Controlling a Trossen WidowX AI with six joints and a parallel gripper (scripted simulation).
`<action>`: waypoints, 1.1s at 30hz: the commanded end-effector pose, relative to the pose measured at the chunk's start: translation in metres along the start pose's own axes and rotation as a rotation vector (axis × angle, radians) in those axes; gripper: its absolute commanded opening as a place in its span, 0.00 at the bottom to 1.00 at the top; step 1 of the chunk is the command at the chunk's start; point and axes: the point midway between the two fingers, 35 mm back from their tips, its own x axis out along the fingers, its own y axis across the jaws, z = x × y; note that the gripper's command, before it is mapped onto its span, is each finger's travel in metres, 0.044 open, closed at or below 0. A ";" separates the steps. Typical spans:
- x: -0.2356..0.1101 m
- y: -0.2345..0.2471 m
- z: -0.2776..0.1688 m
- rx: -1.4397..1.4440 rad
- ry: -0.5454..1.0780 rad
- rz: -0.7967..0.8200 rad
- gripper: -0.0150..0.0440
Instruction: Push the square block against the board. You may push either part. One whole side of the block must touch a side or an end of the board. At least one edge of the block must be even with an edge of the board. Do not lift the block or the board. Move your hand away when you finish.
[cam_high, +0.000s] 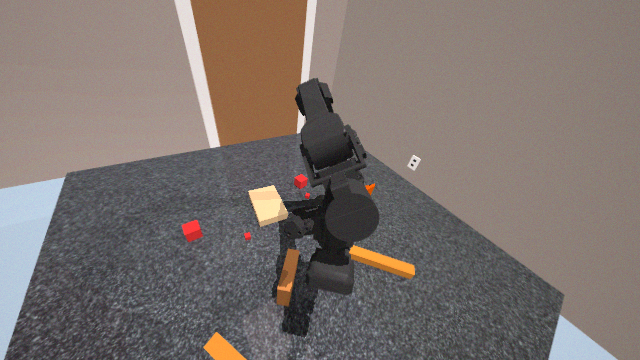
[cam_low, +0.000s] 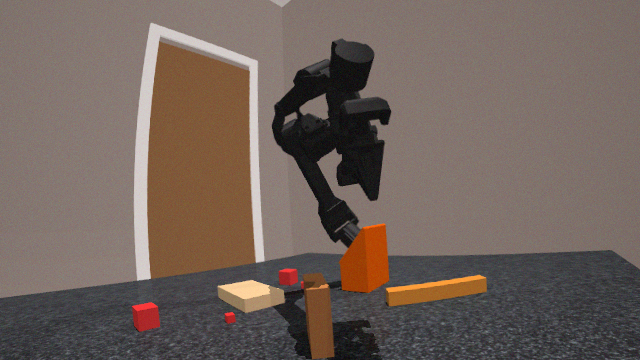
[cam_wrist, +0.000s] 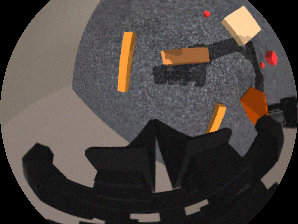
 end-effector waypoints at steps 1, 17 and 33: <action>0.024 -0.024 0.017 -0.033 -0.041 -0.132 0.25; 0.079 -0.076 0.052 -0.093 -0.093 -0.369 0.25; 0.101 -0.084 0.060 -0.090 -0.093 -0.374 0.25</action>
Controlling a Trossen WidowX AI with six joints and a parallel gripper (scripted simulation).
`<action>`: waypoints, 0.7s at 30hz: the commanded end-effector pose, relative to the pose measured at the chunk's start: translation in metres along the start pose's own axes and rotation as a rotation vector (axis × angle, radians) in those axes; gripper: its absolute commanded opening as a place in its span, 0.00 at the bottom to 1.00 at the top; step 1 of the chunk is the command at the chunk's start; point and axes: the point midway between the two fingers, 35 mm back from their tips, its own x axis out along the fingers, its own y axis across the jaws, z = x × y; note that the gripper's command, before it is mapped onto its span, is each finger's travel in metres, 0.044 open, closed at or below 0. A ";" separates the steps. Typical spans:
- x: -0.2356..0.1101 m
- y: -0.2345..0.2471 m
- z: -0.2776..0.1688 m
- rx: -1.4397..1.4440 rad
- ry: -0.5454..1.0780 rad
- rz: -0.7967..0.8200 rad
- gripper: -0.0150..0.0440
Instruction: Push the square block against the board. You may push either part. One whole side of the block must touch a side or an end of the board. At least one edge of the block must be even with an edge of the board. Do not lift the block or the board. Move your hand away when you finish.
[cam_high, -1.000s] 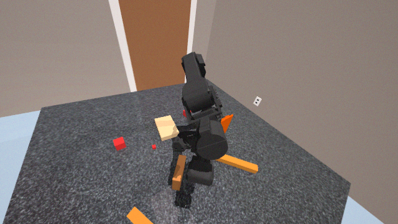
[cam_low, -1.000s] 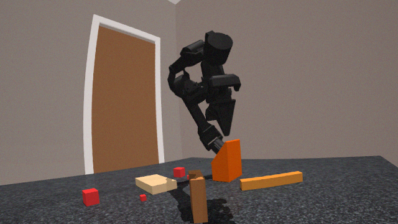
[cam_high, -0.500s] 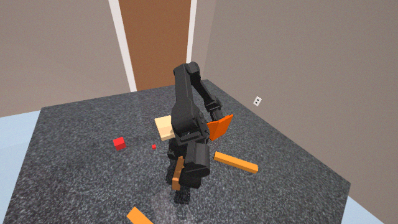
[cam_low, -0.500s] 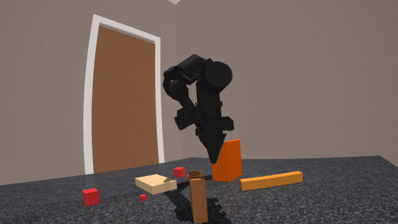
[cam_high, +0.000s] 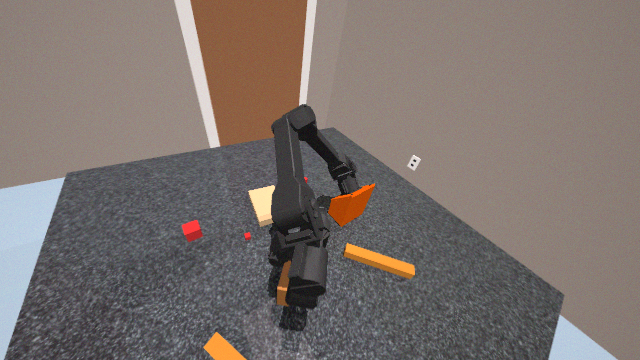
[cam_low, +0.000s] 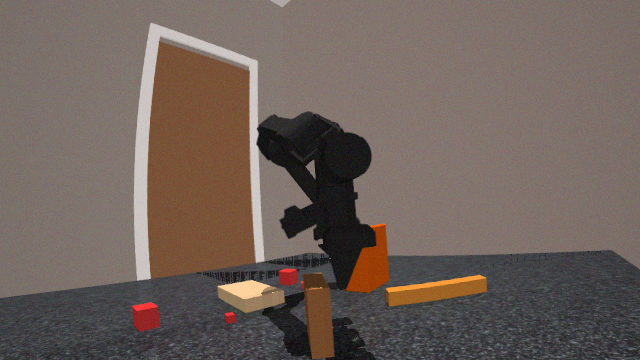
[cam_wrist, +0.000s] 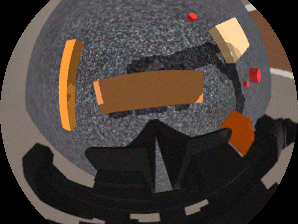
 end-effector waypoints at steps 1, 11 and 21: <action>0.001 0.000 0.004 -0.002 -0.002 0.001 0.25; 0.000 0.001 0.011 -0.002 -0.002 0.001 0.25; 0.000 0.001 0.019 -0.002 -0.002 0.002 0.25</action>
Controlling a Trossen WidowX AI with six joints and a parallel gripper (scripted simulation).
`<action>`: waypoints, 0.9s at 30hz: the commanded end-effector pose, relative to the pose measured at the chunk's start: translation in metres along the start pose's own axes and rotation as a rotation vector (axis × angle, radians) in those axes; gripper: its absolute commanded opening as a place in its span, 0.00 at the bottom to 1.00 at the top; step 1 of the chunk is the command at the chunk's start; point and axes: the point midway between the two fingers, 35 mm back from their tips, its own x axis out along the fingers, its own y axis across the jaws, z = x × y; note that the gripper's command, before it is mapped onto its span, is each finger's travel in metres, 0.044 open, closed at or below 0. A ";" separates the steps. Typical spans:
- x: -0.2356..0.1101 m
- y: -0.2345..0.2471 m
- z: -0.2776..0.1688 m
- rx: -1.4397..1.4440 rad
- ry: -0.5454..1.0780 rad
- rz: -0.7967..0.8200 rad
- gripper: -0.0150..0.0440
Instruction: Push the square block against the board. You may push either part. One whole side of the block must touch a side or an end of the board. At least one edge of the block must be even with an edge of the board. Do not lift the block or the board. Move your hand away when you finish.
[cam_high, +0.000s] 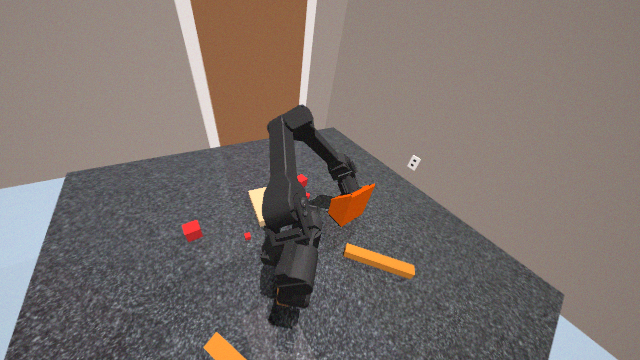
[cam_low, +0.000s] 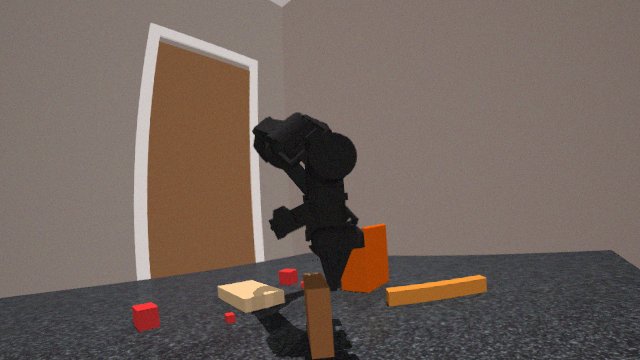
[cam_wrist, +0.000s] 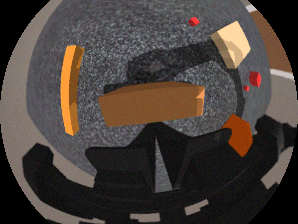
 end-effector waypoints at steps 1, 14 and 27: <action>0.000 0.000 0.004 -0.004 -0.002 -0.001 0.25; 0.000 0.000 0.014 -0.004 -0.003 -0.001 0.25; 0.000 0.000 0.024 -0.004 -0.003 -0.001 0.25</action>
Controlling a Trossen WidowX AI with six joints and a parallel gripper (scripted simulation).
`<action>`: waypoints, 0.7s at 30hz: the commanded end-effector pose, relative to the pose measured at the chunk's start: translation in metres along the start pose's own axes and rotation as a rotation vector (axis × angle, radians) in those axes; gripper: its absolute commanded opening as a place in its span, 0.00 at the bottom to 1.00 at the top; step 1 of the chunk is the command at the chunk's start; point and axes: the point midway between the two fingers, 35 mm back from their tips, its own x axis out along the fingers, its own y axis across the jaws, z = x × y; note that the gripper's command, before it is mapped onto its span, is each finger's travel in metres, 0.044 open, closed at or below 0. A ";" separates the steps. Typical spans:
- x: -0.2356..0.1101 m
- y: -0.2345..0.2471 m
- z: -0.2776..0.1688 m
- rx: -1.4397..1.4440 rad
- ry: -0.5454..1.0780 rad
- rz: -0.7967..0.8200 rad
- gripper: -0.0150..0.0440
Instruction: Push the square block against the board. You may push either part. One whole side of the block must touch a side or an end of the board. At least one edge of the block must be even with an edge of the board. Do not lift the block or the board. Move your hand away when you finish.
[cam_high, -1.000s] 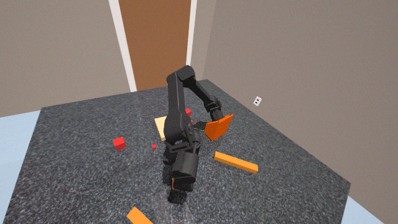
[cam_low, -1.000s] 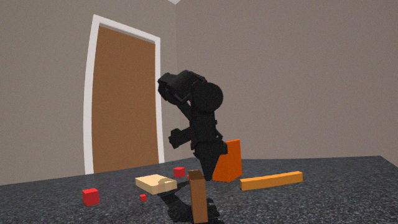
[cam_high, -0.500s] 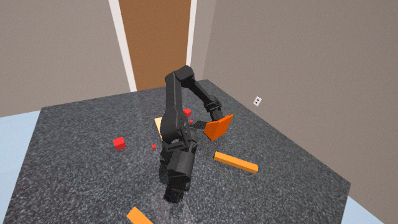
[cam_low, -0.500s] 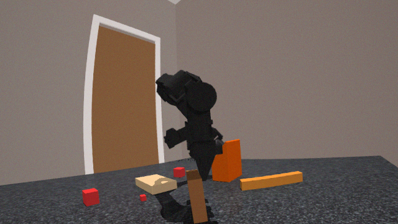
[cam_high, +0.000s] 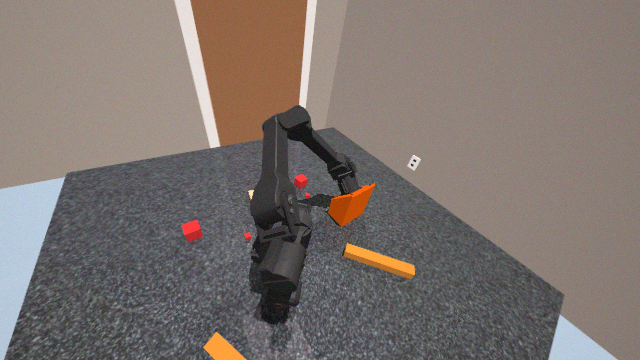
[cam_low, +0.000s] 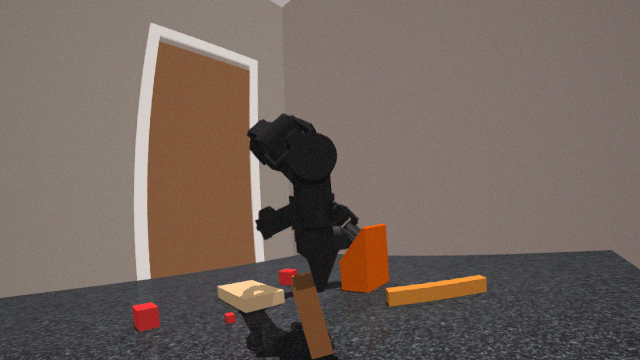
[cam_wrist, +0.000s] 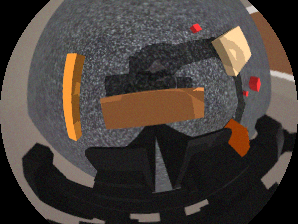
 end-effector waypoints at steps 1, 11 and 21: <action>0.000 -0.001 0.005 -0.003 -0.002 -0.002 0.25; 0.001 -0.001 0.012 -0.003 -0.003 -0.002 0.25; 0.001 -0.001 0.020 -0.002 -0.004 -0.003 0.25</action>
